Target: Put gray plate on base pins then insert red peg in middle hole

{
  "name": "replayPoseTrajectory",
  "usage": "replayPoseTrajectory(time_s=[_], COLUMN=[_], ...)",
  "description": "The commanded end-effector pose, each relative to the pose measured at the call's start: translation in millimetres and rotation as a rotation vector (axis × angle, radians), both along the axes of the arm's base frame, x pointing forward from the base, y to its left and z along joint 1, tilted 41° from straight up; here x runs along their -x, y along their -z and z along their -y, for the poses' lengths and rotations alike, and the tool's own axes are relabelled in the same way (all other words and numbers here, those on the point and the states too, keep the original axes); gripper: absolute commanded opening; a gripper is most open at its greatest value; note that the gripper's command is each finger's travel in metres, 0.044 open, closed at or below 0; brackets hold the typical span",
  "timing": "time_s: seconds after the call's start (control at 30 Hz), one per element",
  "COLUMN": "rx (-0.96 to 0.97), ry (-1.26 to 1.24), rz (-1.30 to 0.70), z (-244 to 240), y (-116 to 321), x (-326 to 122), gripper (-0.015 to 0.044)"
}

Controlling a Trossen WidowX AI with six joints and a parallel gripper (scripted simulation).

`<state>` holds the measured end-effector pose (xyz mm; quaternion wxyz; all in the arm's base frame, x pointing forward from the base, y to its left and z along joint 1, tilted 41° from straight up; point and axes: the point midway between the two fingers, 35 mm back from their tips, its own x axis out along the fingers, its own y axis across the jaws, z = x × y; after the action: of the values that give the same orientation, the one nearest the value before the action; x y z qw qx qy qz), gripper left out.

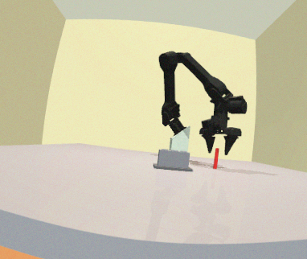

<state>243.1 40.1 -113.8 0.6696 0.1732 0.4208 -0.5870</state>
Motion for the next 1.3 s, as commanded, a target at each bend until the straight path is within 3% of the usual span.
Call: replayPoseTrajectory(time_s=[0.0,0.23,0.73,0.97,1.27], rx=[0.007,0.008,0.008,0.008,0.006], ry=[-0.004,-0.004,-0.004,-0.004,-0.004], rz=[-0.011,-0.011,-0.011,-0.011,-0.011], z=[6,12,12,12,1], y=[5,12,12,12,1], x=[3,4,4,4,1], gripper=[0.044,0.044,0.0046,0.0,0.0])
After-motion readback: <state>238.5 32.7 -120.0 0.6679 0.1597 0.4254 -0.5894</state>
